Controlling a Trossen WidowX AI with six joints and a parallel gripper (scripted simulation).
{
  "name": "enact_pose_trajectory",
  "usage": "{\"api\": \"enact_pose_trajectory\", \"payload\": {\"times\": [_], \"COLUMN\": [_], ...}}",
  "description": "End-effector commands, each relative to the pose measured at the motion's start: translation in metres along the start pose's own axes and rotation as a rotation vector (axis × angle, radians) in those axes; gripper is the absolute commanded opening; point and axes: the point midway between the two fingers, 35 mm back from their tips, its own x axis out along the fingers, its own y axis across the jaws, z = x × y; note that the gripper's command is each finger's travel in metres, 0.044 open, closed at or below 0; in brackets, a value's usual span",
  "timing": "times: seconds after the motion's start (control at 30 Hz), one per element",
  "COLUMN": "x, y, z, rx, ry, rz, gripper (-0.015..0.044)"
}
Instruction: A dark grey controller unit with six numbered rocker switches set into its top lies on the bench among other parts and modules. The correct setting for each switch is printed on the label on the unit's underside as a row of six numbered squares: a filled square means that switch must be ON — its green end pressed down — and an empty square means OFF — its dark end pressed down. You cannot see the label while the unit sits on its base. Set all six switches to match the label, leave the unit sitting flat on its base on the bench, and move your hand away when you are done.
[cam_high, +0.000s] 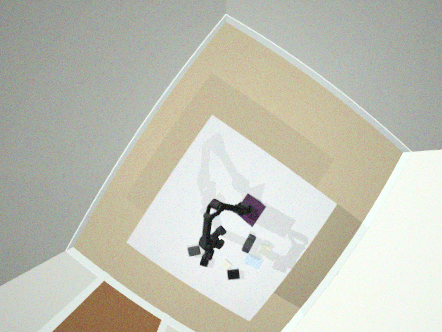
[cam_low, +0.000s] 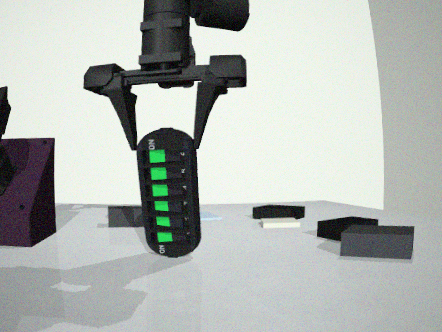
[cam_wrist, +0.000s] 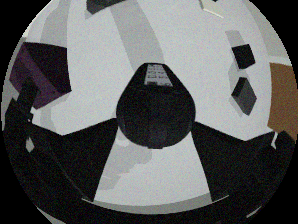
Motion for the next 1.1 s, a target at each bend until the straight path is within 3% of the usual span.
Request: {"api": "enact_pose_trajectory", "payload": {"times": [0.0,1.07], "x": [0.004,0.012], "y": [0.0,0.0], "z": [-0.007,-0.031], "rx": [0.004,0.004], "ry": [0.024,0.053], "rz": [0.005,0.005], "gripper": [0.0338,0.0338]}}
